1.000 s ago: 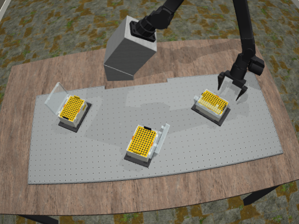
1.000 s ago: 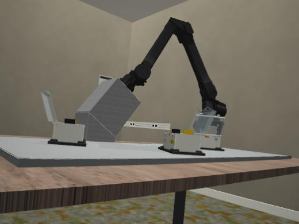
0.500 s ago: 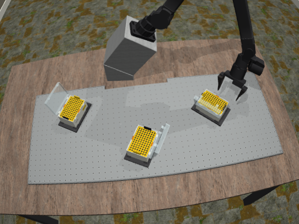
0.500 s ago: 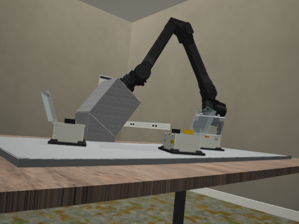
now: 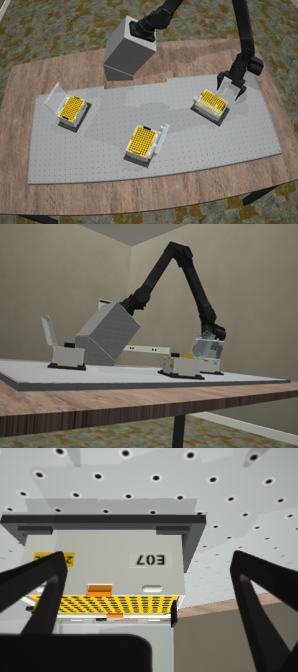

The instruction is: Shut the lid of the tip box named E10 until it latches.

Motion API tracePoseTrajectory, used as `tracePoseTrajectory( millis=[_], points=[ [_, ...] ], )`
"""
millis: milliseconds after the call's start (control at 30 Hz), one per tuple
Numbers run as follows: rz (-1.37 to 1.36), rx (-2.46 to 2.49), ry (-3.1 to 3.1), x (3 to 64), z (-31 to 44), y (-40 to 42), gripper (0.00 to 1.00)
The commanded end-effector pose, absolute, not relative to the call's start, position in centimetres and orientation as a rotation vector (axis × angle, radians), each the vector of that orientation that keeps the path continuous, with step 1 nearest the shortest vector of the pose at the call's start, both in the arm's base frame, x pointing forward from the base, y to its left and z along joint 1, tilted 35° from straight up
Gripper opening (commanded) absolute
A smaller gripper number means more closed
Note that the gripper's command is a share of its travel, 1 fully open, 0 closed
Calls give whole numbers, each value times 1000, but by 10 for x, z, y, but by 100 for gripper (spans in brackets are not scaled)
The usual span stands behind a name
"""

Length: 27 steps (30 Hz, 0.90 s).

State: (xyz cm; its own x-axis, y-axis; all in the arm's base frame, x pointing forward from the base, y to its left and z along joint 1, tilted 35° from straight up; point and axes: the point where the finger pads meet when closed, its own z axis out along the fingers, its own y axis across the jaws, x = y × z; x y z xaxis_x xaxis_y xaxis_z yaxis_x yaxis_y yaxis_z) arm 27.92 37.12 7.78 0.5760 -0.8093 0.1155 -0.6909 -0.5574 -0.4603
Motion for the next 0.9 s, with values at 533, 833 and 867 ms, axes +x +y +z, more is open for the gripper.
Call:
tracePoseTrajectory(
  millis=[533,833,867],
  points=[
    [-450,-2422,1217,283,85,376,100],
    [-453,-2419,1218,283,115,353,100],
    [-453,-2415,1217,283,122,351,100]
  ],
)
